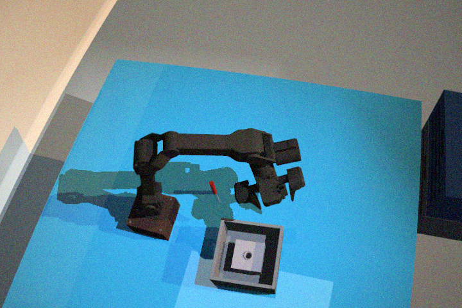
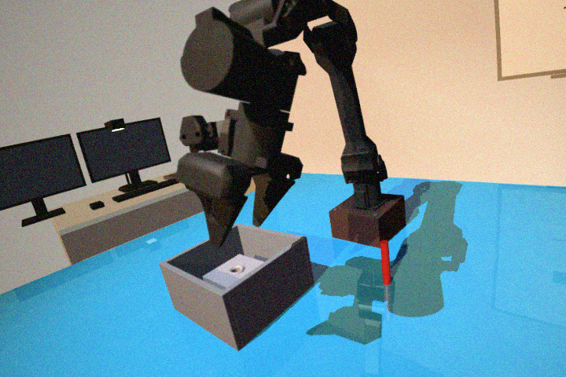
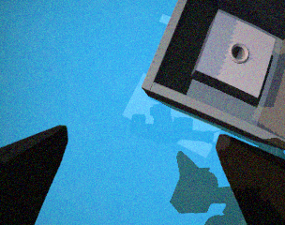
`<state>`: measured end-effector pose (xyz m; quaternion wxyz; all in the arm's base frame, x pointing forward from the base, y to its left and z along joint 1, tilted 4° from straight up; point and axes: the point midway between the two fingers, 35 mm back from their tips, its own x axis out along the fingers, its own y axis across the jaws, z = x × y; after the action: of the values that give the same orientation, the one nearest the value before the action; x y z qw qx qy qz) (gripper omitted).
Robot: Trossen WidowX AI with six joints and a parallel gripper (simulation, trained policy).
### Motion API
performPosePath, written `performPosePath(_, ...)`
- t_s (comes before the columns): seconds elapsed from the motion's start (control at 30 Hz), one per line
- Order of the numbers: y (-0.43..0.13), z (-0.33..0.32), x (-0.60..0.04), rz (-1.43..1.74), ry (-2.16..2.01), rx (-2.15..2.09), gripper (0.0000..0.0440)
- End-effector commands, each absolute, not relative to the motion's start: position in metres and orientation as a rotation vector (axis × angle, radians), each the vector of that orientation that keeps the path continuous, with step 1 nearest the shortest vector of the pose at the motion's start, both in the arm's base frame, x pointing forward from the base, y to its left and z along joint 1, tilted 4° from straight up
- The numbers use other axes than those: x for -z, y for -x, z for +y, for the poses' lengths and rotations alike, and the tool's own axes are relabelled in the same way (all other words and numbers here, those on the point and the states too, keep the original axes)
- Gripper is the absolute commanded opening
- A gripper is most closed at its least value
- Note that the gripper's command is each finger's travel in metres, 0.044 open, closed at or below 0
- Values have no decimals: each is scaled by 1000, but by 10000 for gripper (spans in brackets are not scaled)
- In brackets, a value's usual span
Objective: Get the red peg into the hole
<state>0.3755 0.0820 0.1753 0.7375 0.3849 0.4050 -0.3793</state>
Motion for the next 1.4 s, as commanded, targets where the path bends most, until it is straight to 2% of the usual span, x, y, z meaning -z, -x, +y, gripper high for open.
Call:
performPosePath(0.0,-347,99,-169,994,-784,813,440)
performPosePath(0.33,-254,138,-153,1278,-611,776,440)
performPosePath(0.57,-212,146,-137,1389,-508,776,440)
performPosePath(0.9,-186,143,-102,1455,-413,773,440)
performPosePath(1.37,-178,138,-40,1458,-387,750,440)
